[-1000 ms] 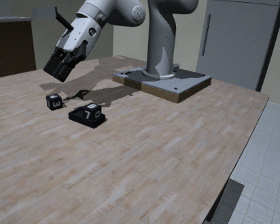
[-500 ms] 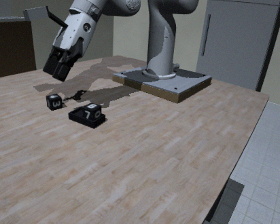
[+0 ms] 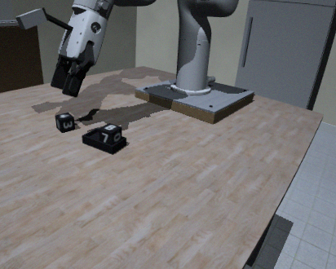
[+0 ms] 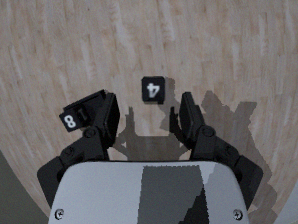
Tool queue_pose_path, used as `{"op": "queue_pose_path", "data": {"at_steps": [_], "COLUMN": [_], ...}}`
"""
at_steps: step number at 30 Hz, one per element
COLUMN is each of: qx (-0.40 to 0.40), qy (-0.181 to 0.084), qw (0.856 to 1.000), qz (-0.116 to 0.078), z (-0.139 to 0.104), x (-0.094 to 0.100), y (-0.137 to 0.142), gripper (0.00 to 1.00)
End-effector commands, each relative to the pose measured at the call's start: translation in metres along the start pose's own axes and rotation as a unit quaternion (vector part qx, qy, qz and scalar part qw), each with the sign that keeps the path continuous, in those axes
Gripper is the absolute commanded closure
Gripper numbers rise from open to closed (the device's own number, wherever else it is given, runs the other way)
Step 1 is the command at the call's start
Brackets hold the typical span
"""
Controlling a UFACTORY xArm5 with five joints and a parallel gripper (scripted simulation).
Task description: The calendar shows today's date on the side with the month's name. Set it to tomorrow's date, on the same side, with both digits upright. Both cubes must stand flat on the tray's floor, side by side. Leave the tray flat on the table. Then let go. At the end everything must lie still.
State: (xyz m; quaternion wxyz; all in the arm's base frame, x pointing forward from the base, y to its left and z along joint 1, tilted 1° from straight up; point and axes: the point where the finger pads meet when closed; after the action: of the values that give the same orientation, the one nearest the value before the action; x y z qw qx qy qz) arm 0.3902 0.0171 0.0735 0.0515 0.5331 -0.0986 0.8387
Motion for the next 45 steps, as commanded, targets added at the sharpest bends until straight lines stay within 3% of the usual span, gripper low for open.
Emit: {"op": "queue_pose_path", "data": {"at_steps": [1, 6, 11, 16, 19, 27, 31, 33, 34, 45], "qx": [0.000, 0.000, 0.000, 0.000, 0.002, 0.002, 0.002, 0.002, 0.002, 0.002], "qy": [-0.035, -0.039, -0.084, -0.098, -0.129, -0.158, -0.202, -0.208, -0.208, -0.208], "qw": [0.999, 0.999, 0.996, 0.995, 0.991, 0.987, 0.978, 0.977, 0.977, 0.977], "qz": [-0.009, -0.010, -0.023, -0.026, -0.034, -0.042, -0.054, -0.055, -0.055, -0.055], "z": [0.0034, 0.0036, 0.0054, 0.0059, 0.0074, 0.0085, 0.0093, 0.0093, 0.0093, 0.0093], "x": [0.0009, 0.0007, 0.0002, 0.0005, 0.0010, 0.0019, -0.0006, -0.0008, -0.0008, -0.0008], "y": [-0.0008, -0.0009, -0.0016, -0.0018, -0.0028, -0.0036, -0.0046, -0.0048, -0.0048, -0.0048], "gripper": [0.29, 0.29, 0.29, 0.29, 0.29, 0.29, 0.29, 0.29, 0.00, 0.00]}}
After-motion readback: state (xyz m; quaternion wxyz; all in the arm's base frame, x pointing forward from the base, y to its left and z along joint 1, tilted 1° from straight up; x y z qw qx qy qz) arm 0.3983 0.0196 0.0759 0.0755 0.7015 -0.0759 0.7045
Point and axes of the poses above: the point where the finger pads meet when closed, its own x axis back along the fingers, its own y axis across the jaws, z = x × y, and after that the axes turned 15 degrees about -x, right-handed
